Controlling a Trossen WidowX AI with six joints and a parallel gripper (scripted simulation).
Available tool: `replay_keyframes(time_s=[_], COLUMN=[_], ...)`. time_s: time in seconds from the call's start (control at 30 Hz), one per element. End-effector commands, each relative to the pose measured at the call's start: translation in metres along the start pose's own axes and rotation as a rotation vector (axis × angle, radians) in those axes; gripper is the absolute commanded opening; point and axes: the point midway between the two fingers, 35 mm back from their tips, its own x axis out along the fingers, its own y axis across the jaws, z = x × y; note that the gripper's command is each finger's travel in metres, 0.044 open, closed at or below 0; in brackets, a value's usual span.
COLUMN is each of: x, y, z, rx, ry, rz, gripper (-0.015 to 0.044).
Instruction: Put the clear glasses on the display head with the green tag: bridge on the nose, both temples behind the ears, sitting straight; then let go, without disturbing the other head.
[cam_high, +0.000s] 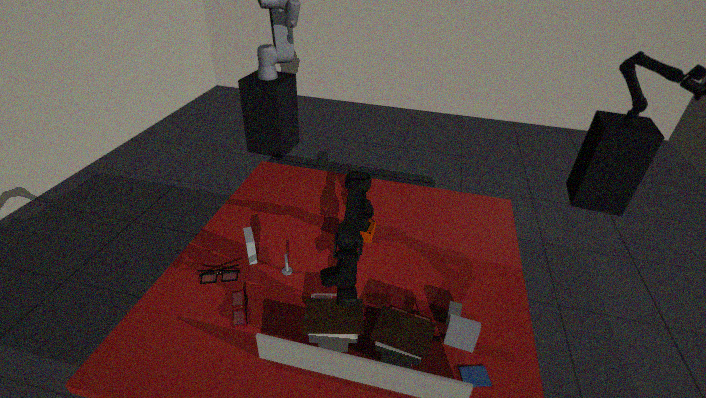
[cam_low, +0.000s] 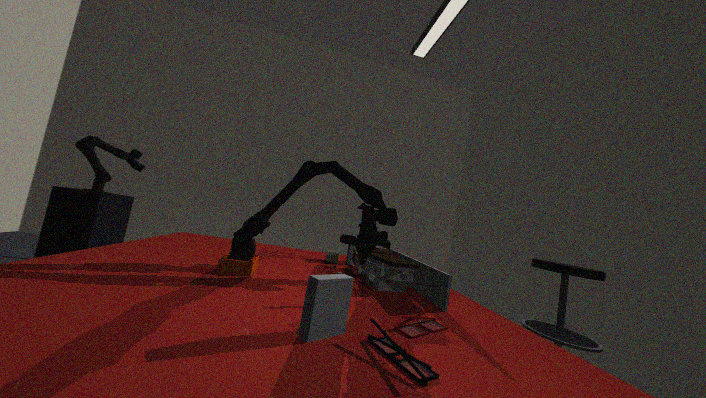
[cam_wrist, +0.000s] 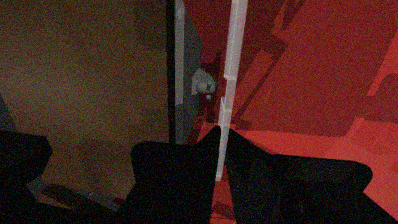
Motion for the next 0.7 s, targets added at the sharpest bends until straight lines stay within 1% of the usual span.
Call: replay_keyframes(time_s=[0.0, 0.5, 0.63, 0.67], x=[0.0009, 0.0056, 0.0043, 0.0043], y=[0.0003, 0.0005, 0.0004, 0.0004], z=[0.0002, 0.0002, 0.0000, 0.0000], rx=[0.005, 0.005, 0.000, 0.000], ry=[-0.002, -0.002, 0.000, 0.000], rz=[0.001, 0.001, 0.001, 0.001], gripper=[0.0000, 0.0000, 0.0105, 0.0107])
